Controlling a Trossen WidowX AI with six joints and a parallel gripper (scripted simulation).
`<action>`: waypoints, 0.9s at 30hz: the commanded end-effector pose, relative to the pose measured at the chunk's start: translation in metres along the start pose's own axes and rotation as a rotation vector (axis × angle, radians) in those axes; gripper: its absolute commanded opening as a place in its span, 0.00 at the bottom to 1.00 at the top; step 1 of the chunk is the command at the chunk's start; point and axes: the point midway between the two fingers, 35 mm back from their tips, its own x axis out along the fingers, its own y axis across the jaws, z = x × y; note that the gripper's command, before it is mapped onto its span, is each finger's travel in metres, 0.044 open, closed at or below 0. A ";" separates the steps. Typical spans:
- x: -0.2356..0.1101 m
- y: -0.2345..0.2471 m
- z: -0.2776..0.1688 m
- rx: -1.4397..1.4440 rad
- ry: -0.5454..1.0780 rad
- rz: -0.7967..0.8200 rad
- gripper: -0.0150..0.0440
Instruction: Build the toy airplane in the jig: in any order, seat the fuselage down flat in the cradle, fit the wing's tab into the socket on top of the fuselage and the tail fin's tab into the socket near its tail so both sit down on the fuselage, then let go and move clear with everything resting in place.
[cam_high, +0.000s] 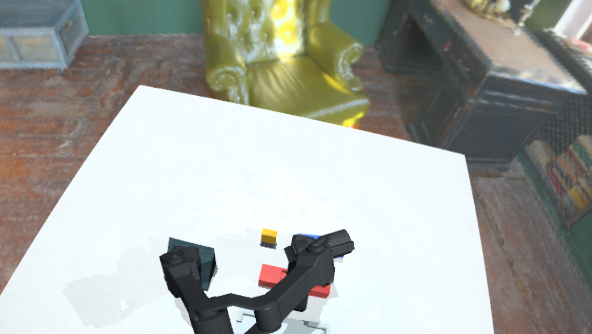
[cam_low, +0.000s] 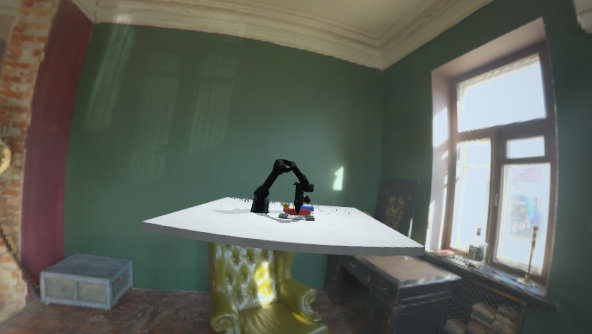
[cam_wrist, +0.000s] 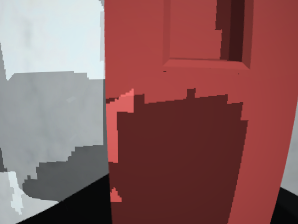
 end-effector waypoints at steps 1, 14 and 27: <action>0.001 0.000 -0.001 -0.006 0.000 -0.003 0.50; -0.024 0.003 0.004 -0.007 -0.001 0.003 0.25; -0.064 0.005 0.007 -0.008 -0.001 0.008 0.25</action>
